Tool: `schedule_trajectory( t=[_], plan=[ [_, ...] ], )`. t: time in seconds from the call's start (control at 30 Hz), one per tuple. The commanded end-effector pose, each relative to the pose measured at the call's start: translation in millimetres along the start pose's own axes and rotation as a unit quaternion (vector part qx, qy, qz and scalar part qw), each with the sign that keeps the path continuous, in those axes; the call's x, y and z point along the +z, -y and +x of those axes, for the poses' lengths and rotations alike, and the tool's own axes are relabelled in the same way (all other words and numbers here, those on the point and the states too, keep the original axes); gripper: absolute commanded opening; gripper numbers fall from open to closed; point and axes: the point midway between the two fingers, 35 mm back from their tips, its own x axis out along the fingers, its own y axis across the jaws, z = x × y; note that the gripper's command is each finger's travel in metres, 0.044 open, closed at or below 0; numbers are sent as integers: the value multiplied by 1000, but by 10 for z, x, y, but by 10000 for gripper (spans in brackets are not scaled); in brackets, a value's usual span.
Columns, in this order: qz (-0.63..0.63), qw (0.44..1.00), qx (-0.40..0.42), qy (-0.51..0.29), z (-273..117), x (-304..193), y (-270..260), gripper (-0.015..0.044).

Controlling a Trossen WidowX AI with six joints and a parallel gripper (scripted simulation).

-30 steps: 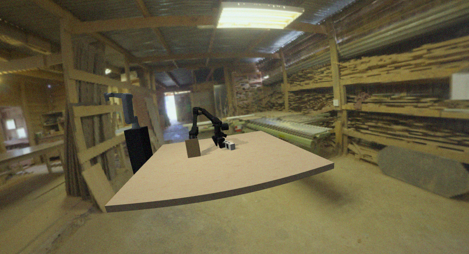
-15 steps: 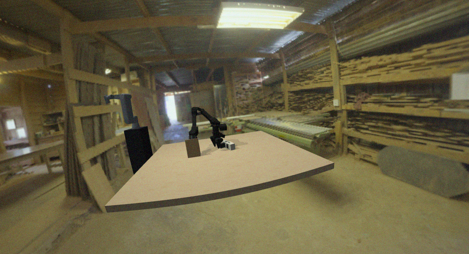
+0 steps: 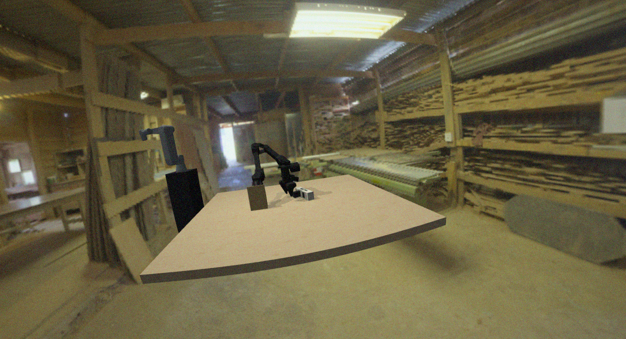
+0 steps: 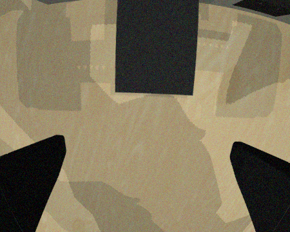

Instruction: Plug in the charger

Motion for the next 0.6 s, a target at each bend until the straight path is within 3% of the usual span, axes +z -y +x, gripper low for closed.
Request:
schedule_trajectory(
  t=[0.0,0.2,0.57],
  plan=[
    [7,995,3,102,-255,89,3,440],
    [-3,970,1,241,-617,147,8,440],
    [-4,969,0,245,-628,147,9,440]
  ],
)
